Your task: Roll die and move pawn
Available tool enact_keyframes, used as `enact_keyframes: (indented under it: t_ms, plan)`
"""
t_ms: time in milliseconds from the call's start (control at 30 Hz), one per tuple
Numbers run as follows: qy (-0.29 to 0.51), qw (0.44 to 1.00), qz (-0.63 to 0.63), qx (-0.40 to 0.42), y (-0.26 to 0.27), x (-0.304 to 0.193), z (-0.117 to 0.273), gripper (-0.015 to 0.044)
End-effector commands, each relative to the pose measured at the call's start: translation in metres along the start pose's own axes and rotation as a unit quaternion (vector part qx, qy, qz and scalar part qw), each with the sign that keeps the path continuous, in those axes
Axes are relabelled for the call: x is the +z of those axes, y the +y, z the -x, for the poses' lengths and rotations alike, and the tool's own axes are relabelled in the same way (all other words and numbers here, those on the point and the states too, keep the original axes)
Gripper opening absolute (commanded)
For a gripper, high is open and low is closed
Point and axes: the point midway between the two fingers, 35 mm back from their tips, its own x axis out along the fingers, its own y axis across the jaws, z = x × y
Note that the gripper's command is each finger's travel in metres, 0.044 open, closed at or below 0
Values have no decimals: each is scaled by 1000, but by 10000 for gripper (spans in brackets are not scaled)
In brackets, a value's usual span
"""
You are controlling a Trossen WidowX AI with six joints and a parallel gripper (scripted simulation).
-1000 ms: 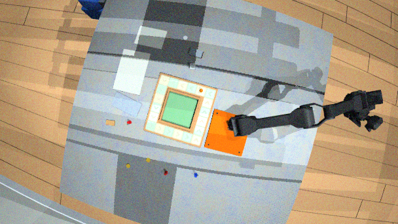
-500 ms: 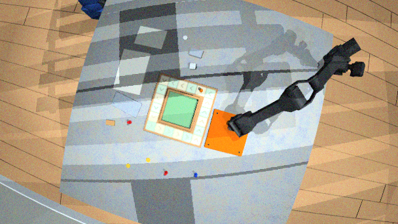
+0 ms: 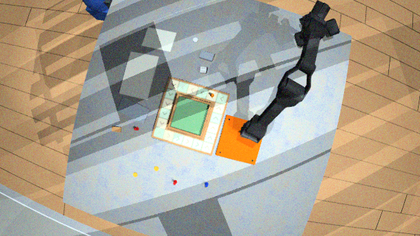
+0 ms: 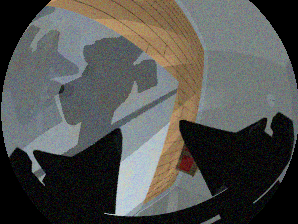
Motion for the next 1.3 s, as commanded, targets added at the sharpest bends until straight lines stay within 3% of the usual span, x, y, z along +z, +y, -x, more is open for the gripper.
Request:
enact_keyframes:
  t_ms: [0, 233, 467, 700, 900, 1067, 1267]
  plan:
    - [-40, 998, 44, 32, 38, 30, 30, 275]
    - [-116, 975, 159, 107, 134, 78, 100, 275]
    - [-175, 927, 280, 180, 234, 89, 179, 275]
    - [-213, 853, 407, 249, 330, 59, 260, 275]
    - [-225, 775, 510, 297, 397, 1, 320, 275]
    - [-224, 755, 534, 307, 410, -18, 332, 275]
    - [-224, 755, 534, 307, 423, -20, 320, 275]
